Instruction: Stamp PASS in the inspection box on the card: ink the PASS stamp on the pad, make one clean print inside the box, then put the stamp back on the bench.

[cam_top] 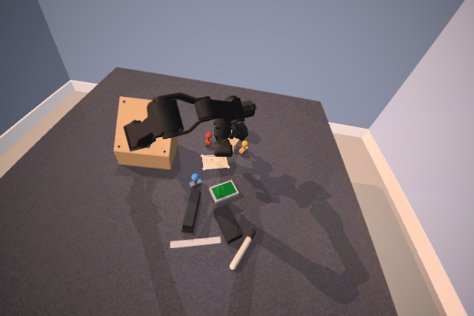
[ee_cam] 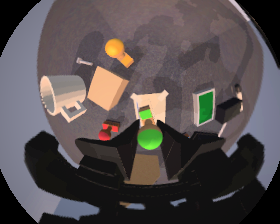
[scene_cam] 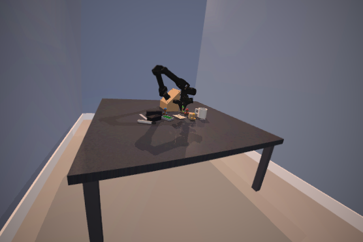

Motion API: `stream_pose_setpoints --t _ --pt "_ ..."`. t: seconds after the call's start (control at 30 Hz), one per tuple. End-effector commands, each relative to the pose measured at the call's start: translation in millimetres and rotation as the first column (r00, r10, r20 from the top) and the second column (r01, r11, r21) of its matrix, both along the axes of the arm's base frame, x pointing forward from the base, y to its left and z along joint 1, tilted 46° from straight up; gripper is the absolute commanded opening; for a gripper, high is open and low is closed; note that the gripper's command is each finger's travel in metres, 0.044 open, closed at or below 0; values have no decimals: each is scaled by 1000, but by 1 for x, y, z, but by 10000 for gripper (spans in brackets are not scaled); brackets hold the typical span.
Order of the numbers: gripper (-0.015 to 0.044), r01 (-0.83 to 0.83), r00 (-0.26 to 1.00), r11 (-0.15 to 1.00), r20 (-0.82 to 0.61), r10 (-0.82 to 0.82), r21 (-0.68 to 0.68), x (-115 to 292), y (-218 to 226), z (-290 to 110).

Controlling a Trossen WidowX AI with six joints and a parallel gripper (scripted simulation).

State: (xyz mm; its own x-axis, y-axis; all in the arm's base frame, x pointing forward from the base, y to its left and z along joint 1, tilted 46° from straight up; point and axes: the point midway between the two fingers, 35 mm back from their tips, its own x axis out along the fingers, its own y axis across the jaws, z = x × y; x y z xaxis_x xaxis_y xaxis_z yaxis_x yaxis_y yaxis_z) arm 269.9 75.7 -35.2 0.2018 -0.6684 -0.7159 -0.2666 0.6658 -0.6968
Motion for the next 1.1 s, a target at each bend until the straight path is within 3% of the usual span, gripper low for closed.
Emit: stream_pose_setpoints --t 0.0,1.07 --pt "0 -5 1000 1000 -4 5 -7 0 -3 -2" --pt "0 -5 1000 1000 0 5 -7 3 -19 -16"
